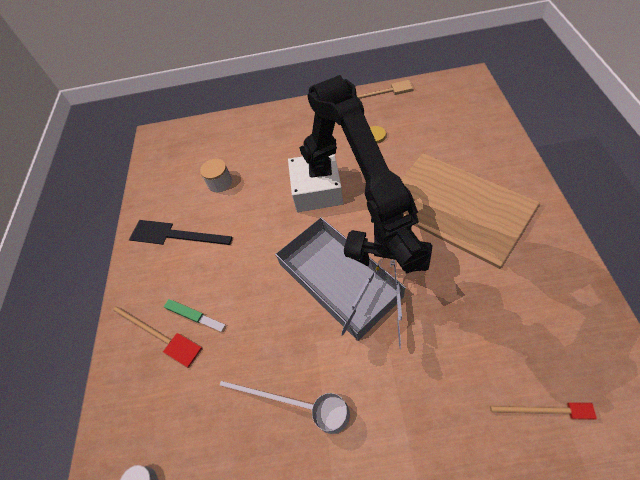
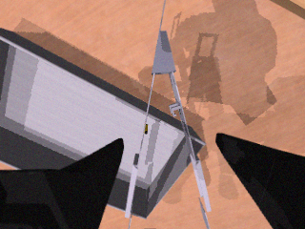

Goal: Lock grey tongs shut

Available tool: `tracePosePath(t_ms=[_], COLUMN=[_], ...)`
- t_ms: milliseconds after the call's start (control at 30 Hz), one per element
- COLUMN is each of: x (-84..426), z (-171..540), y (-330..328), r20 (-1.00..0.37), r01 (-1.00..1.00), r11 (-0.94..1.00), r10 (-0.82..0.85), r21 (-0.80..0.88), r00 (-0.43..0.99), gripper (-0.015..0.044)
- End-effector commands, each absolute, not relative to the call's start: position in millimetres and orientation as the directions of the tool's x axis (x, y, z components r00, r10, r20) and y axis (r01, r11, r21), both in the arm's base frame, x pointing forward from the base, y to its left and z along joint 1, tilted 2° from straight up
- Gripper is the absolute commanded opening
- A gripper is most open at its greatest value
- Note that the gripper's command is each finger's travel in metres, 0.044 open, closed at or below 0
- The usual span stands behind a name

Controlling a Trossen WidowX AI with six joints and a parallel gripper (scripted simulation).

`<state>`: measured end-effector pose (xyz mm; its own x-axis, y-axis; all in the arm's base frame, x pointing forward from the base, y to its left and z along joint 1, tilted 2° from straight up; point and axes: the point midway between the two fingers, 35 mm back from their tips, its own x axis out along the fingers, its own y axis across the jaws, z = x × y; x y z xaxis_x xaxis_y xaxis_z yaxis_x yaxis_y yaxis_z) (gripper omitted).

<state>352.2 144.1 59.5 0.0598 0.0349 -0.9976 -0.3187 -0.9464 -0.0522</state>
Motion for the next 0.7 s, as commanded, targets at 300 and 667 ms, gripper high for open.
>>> tracePosePath(t_ms=[300,667], x=[352.8,352.8], z=[36.7,18.6], y=[144.2,144.3], r20=[-0.998,-0.998], r01=[-0.315,-0.315], r11=[-0.948,-0.948], r10=[0.031,0.031], r21=[-0.047,-0.047], r00=[0.057,0.057], gripper=[0.0440,0.0440])
